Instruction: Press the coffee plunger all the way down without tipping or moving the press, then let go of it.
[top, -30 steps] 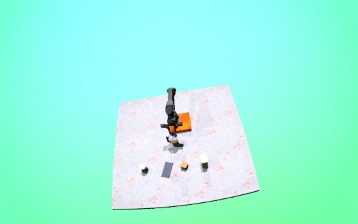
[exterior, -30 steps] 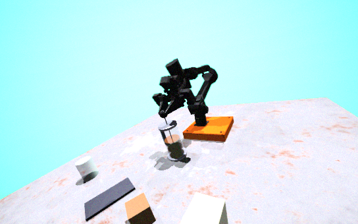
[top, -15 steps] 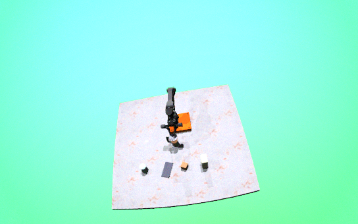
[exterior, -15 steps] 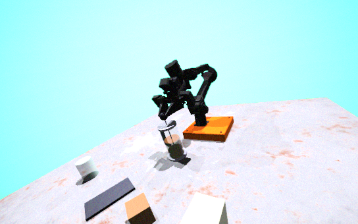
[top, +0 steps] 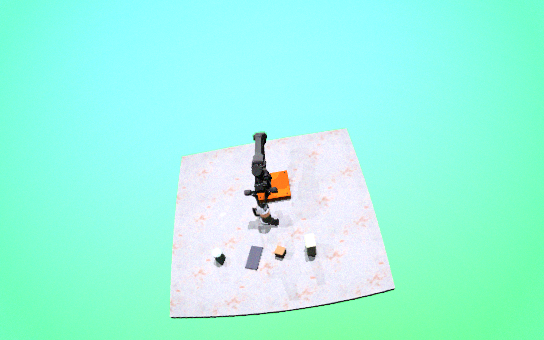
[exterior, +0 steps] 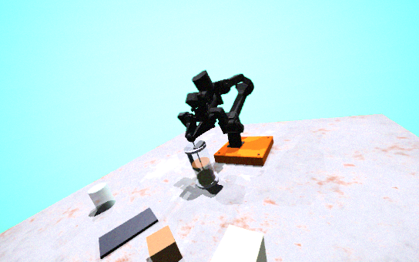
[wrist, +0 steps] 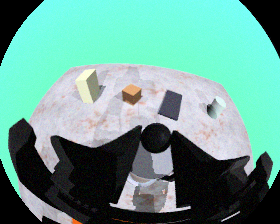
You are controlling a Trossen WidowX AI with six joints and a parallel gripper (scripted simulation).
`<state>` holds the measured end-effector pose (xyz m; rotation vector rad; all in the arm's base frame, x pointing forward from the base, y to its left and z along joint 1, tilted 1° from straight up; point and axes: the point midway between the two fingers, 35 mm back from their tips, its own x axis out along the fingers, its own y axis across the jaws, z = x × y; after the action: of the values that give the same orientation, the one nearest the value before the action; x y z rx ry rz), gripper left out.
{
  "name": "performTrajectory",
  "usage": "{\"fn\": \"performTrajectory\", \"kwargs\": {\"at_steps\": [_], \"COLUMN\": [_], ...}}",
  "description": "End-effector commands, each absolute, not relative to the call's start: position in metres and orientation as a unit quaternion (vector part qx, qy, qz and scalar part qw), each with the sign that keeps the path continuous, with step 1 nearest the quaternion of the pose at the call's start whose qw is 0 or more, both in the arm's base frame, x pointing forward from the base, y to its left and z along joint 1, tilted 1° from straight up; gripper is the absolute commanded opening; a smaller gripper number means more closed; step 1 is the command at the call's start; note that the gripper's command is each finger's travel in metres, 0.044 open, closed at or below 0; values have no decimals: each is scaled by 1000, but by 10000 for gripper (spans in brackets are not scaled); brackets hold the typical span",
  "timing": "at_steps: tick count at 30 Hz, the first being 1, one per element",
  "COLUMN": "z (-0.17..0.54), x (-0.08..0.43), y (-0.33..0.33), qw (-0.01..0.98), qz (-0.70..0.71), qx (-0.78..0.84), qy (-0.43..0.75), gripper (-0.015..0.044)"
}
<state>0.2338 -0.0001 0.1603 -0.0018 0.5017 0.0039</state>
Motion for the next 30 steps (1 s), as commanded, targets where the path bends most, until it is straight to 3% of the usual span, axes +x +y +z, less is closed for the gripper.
{"fn": "performTrajectory", "kwargs": {"at_steps": [1,20,30], "z": [156,160,160], "x": [234,235,235], "y": [0,0,0], "qw": [967,969,969], "qz": [1,2,2], "qx": [3,-1,-1], "qy": [256,249,249], "gripper": [126,126,388]}}
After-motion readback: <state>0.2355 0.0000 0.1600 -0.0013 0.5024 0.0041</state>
